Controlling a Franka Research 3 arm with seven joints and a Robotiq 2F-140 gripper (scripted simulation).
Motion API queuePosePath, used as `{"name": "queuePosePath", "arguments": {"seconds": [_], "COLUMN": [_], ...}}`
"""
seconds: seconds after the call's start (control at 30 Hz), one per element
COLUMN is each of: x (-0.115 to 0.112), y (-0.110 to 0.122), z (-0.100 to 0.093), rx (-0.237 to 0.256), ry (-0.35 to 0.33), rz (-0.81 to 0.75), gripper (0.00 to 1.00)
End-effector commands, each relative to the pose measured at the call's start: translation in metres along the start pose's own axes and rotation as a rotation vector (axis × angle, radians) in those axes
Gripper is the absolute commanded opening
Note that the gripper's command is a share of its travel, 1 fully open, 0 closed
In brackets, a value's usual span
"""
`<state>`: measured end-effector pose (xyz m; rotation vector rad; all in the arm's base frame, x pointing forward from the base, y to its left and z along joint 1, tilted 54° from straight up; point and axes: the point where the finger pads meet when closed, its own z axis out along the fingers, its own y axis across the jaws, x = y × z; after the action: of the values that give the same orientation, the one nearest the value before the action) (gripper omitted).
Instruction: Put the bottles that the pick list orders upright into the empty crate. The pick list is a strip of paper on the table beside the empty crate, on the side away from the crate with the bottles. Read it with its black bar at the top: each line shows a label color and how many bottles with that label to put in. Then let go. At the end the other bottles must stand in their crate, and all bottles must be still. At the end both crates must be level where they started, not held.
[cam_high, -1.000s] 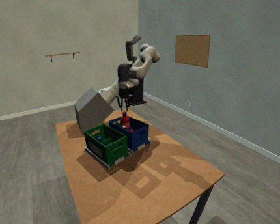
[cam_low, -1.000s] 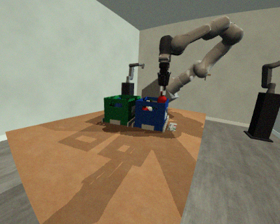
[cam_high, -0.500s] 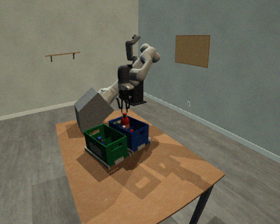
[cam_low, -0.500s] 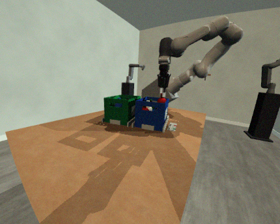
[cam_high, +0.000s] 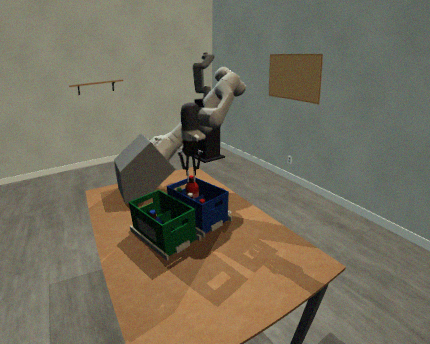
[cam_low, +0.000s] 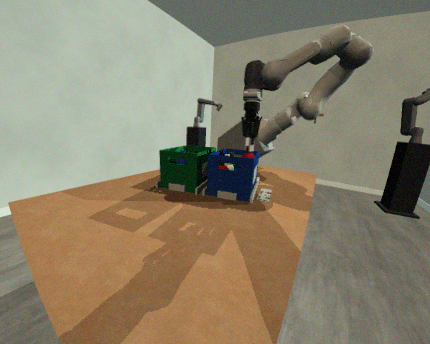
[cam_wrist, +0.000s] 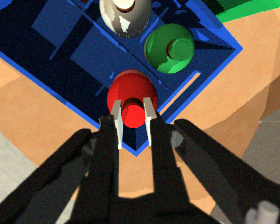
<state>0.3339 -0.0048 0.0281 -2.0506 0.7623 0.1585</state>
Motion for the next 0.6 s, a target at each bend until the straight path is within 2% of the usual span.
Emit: {"name": "queuePosePath", "arguments": {"seconds": [0.0, 0.57], "x": [0.0050, 0.0050], "y": [0.0020, 0.0021], "z": [0.0010, 0.0090], "rx": [-0.006, -0.006], "ry": [0.016, 0.016], "rz": [-0.007, -0.007], "gripper": [0.00, 0.00]}}
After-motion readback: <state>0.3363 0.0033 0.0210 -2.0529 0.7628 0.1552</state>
